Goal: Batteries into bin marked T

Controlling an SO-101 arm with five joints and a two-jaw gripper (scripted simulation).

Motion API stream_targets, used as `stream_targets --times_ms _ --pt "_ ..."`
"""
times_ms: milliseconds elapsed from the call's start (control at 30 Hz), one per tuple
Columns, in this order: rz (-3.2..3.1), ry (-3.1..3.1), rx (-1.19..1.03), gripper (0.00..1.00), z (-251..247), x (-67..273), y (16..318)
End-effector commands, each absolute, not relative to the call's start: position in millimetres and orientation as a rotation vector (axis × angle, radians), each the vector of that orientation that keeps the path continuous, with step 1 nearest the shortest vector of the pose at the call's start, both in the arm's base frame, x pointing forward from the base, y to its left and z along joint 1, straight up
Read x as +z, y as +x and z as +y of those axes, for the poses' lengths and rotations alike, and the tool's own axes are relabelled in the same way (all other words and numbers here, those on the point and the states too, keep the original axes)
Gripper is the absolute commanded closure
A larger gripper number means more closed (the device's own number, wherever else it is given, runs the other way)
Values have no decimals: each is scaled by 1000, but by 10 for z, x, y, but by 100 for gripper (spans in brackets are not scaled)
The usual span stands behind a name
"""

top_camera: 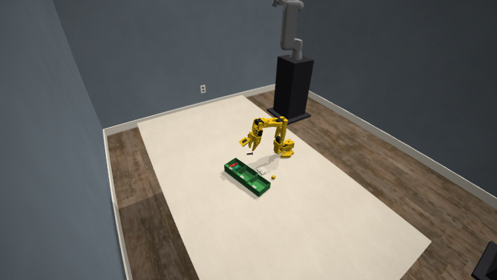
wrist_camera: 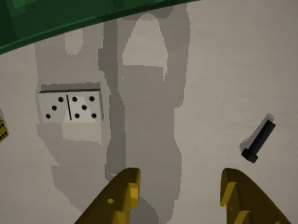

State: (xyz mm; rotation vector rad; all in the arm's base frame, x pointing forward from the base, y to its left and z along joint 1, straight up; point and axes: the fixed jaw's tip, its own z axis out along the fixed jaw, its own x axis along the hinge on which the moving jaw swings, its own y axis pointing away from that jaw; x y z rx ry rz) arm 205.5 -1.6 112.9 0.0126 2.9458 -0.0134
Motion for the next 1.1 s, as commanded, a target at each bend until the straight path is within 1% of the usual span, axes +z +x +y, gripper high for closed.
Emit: stream_targets --times_ms 0,167,333,1067 --pt "2871 -8 -17 84 0 1273 1931" --pt "2877 -17 -18 84 7 1242 1745" --pt "2880 -21 -18 84 11 1217 1656" --pt "2881 -22 -18 84 12 1212 1641"
